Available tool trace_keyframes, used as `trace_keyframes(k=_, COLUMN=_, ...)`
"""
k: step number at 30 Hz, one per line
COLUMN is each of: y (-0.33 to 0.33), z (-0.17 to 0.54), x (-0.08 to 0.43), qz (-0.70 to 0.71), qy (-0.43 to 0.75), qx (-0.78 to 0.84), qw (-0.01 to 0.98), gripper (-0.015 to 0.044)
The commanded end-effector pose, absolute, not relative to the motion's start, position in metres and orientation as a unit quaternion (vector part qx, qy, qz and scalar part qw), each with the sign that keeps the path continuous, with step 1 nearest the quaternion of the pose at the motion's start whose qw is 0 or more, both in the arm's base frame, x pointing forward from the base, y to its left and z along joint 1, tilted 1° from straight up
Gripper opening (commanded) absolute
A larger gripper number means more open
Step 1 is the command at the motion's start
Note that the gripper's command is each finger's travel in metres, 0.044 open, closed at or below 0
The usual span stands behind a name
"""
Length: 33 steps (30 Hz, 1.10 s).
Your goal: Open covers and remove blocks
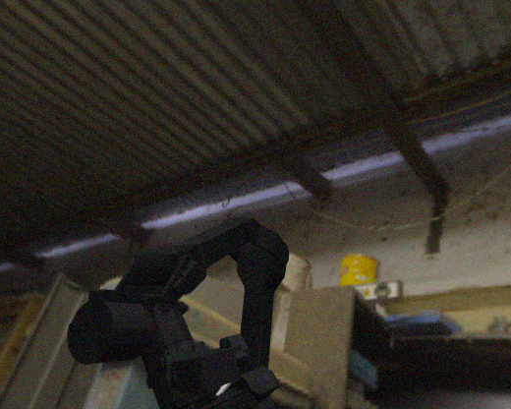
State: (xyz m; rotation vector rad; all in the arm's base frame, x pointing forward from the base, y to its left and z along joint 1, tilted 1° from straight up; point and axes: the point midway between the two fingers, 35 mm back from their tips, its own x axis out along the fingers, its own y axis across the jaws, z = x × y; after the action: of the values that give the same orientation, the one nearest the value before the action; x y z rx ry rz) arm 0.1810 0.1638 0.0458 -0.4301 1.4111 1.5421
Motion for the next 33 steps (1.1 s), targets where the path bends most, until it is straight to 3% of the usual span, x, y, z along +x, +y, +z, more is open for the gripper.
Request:
trace_keyframes(k=1, y=0.154, z=0.045, x=0.196, qz=0.598, qy=0.595, qx=-0.177, qw=0.508, gripper=0.0)
trace_keyframes(k=33, y=0.031, z=0.041, x=0.289, qz=0.22, qy=0.698, qx=-0.104, qw=0.673, gripper=0.0)
